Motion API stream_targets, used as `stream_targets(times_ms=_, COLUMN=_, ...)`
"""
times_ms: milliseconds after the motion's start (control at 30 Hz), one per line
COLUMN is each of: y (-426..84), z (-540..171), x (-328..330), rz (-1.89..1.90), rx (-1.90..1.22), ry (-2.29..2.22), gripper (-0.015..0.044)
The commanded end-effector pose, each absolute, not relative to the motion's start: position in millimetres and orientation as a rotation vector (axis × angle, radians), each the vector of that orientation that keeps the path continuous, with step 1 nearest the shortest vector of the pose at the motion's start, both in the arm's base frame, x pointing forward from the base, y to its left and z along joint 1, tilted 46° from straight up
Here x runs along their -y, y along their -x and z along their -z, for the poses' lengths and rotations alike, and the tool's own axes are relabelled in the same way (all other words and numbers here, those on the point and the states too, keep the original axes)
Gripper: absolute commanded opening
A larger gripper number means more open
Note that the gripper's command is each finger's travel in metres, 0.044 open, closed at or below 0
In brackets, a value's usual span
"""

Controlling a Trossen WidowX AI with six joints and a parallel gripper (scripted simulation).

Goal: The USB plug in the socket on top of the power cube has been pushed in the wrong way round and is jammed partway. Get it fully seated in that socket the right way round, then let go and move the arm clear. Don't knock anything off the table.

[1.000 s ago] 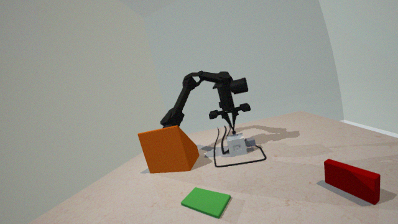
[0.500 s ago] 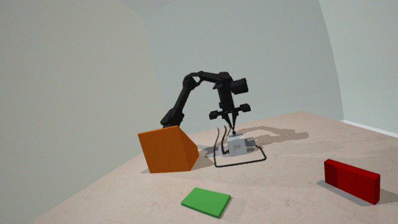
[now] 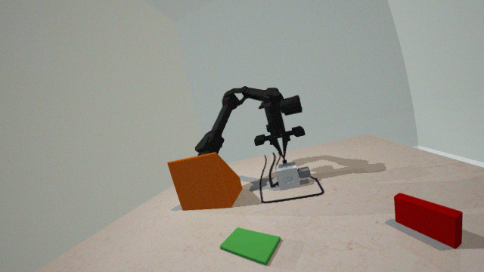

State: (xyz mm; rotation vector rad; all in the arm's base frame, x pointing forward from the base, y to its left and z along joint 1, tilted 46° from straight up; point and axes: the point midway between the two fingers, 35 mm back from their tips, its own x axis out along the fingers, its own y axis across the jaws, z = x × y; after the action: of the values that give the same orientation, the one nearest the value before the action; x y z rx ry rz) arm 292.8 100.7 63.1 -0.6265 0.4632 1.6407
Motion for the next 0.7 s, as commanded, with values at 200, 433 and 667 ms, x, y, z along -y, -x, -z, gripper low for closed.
stream_targets(times_ms=200, y=-293.1, z=-62.8, x=-101.9, rz=-1.638, rx=-0.462, ry=0.619, gripper=0.0)
stream_targets(times_ms=433, y=-293.0, z=-62.2, x=-102.5, rz=-1.638, rx=-0.462, ry=0.619, gripper=0.0)
stream_targets(times_ms=667, y=-293.0, z=-61.6, x=-103.1, rz=-1.638, rx=-0.462, ry=0.619, gripper=0.0)
